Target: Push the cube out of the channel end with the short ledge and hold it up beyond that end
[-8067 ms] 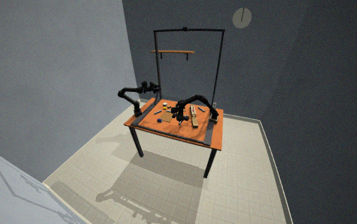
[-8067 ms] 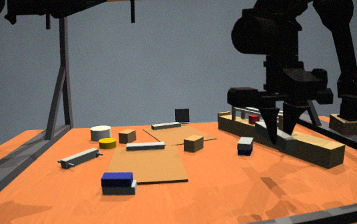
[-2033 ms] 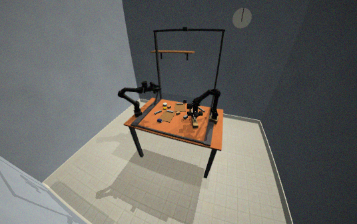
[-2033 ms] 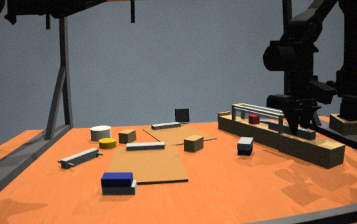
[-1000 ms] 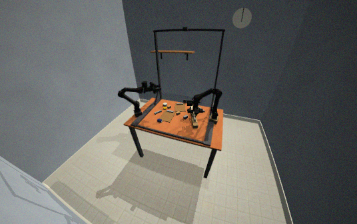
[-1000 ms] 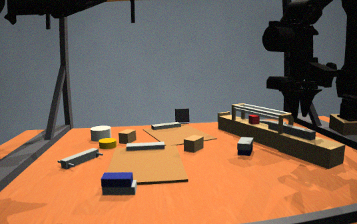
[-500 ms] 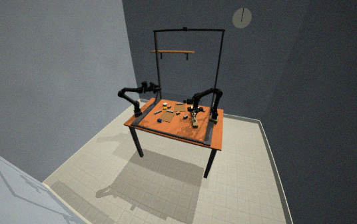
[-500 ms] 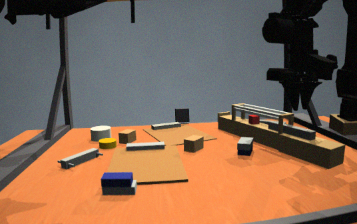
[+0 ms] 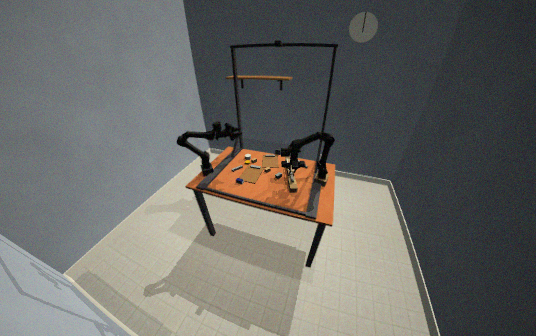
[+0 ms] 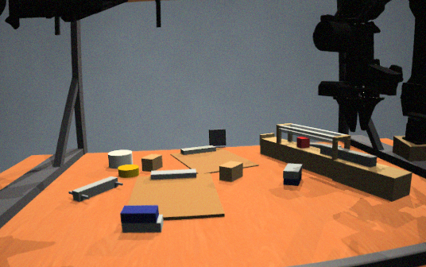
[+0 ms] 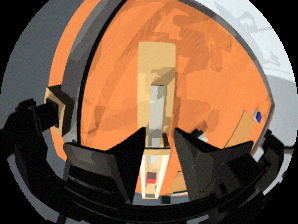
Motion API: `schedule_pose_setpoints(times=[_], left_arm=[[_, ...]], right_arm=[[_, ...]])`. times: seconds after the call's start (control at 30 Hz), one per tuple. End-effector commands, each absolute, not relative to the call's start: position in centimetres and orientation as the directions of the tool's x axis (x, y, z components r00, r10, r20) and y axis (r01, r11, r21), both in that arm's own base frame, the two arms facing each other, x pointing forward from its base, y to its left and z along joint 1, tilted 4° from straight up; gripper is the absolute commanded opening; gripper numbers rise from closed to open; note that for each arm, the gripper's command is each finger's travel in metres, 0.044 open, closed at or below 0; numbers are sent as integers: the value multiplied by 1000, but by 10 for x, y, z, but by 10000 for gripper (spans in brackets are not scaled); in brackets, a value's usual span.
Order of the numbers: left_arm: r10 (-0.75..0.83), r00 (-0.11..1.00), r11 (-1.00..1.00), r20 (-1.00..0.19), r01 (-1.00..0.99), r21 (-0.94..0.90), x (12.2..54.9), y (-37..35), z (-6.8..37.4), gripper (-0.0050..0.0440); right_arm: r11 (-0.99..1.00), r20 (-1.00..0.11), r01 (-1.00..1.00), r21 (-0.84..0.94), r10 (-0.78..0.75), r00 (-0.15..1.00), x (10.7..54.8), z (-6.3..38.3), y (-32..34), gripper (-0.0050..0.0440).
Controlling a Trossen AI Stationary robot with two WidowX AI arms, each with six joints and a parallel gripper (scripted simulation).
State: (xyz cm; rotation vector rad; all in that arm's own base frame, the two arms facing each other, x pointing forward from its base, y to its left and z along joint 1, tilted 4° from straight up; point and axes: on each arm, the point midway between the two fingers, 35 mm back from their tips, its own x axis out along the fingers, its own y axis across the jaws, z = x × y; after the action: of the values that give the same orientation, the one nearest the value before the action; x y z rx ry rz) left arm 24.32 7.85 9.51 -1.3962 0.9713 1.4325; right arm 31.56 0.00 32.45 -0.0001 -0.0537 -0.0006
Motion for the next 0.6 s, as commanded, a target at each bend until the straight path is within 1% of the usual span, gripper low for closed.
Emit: schedule_pose_setpoints(times=[0.0,0.13,0.2,0.3,0.43,0.57], left_arm=[[75,49,-257,-996,-964,-67,249,73,101,150],[70,47,-60,-996,-997,-51,258,51,105,150],[70,47,-60,-996,-997,-51,258,51,105,150],[64,44,144,-997,-989,-34,266,27,108,150],[61,36,431,-997,-902,-7,272,-8,112,150],[58,28,667,-998,-745,18,274,-45,116,150]], right_arm=[[1000,70,2,6,-2,998,314,331,0,400],[1000,70,2,6,-2,998,314,331,0,400],[1000,70,2,6,-2,998,314,331,0,400],[1000,70,2,6,-2,998,314,331,0,400],[1000,70,2,6,-2,998,314,331,0,400],[1000,70,2,6,-2,998,314,331,0,400]])
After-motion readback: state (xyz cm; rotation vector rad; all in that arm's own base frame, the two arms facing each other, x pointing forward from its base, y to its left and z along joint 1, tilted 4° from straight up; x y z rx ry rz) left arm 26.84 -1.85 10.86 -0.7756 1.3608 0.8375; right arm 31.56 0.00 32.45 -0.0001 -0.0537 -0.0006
